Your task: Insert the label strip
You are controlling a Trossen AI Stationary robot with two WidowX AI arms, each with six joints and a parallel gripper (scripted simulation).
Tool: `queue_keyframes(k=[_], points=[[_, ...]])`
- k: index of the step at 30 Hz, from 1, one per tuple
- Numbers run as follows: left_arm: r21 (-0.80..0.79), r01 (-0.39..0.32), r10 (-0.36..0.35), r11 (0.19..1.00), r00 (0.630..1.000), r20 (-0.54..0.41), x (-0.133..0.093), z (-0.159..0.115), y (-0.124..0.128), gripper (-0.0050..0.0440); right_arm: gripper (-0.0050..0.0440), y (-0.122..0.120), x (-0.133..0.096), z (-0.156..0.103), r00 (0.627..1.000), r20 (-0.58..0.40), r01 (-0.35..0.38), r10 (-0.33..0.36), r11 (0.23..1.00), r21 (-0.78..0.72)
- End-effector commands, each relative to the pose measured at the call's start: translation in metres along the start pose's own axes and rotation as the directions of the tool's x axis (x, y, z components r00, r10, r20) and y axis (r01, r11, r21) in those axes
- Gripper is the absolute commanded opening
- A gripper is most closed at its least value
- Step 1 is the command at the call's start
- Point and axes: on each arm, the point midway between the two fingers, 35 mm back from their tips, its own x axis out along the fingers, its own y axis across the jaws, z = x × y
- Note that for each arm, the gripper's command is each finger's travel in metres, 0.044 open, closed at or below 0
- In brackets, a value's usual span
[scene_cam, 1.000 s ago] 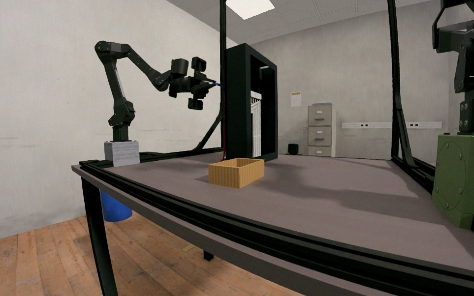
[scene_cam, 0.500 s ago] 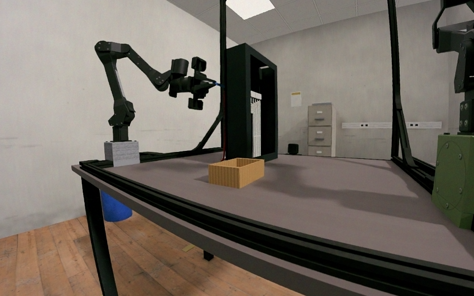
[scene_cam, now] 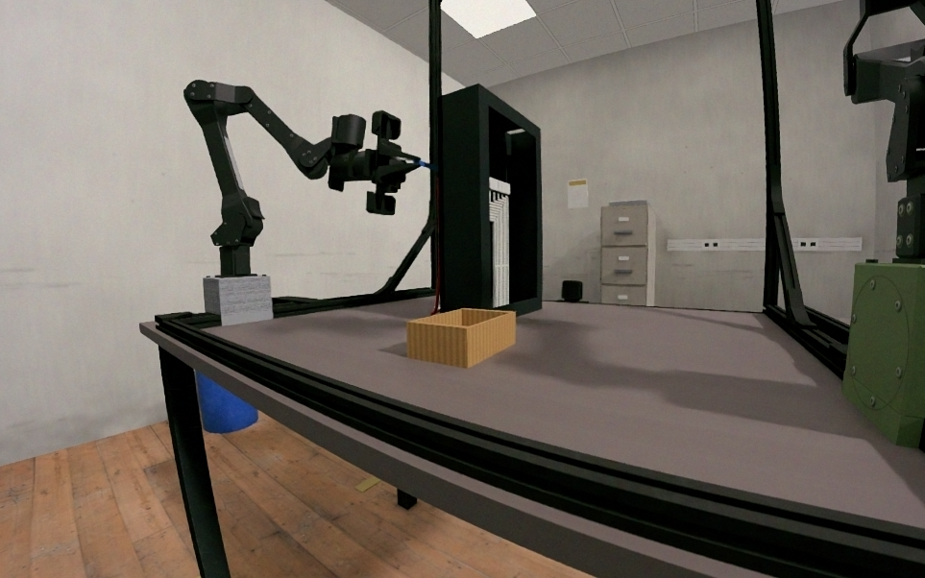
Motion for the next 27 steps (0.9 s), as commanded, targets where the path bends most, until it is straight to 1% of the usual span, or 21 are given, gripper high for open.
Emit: queue_keyframes(k=[1,27], points=[[0.006,0.0,0.0,1.0,1.0,0.001,-0.0001,0.0028,-0.0005,0.044,-0.005,-0.0035,-0.0019,-0.0067,1.0,0.001,0.021,-0.021,1.0,0.023],[0.006,0.0,0.0,1.0,1.0,0.001,-0.0001,0.0028,-0.0005,0.044,-0.005,-0.0043,-0.0014,-0.007,1.0,0.001,0.024,-0.024,0.999,0.026]])
